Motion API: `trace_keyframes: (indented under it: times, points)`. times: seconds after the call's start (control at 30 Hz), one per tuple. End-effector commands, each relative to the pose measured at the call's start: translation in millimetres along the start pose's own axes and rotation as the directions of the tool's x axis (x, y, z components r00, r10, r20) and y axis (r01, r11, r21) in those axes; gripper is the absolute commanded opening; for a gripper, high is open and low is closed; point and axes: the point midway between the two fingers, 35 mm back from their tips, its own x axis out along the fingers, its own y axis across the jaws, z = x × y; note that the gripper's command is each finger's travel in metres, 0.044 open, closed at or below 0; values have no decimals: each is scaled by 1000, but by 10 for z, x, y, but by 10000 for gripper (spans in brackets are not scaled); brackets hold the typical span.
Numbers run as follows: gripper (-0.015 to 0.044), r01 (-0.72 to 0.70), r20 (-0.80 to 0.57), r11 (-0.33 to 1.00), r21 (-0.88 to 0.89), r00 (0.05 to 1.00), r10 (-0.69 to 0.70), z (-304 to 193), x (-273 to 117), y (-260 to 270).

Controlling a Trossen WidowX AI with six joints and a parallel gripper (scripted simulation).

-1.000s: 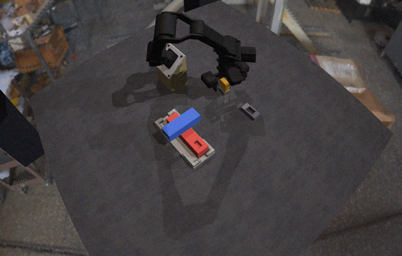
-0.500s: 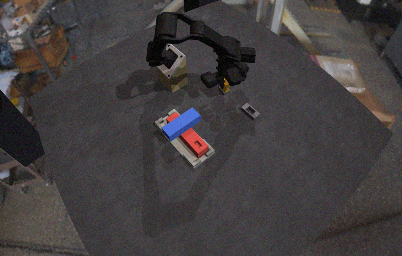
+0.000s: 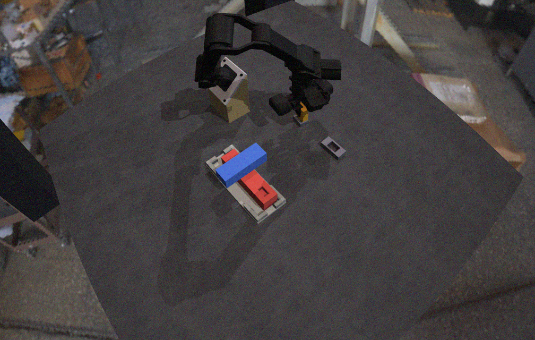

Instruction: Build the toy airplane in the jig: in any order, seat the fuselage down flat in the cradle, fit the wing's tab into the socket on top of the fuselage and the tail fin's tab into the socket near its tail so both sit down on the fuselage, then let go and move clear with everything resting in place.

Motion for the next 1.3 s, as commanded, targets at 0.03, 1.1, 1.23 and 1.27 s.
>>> trace_keyframes:
  times: [0.03,1.1,1.23,1.27]
  points:
    - [0,-24,35,1000,3,999,24,89,-92,71]
    - [0,2,-23,1000,-2,1000,-2,38,-986,38]
    - [0,8,-29,1000,-2,1000,-8,17,-1107,11]
    - [0,10,-31,1000,-1,999,-10,12,-1137,3]
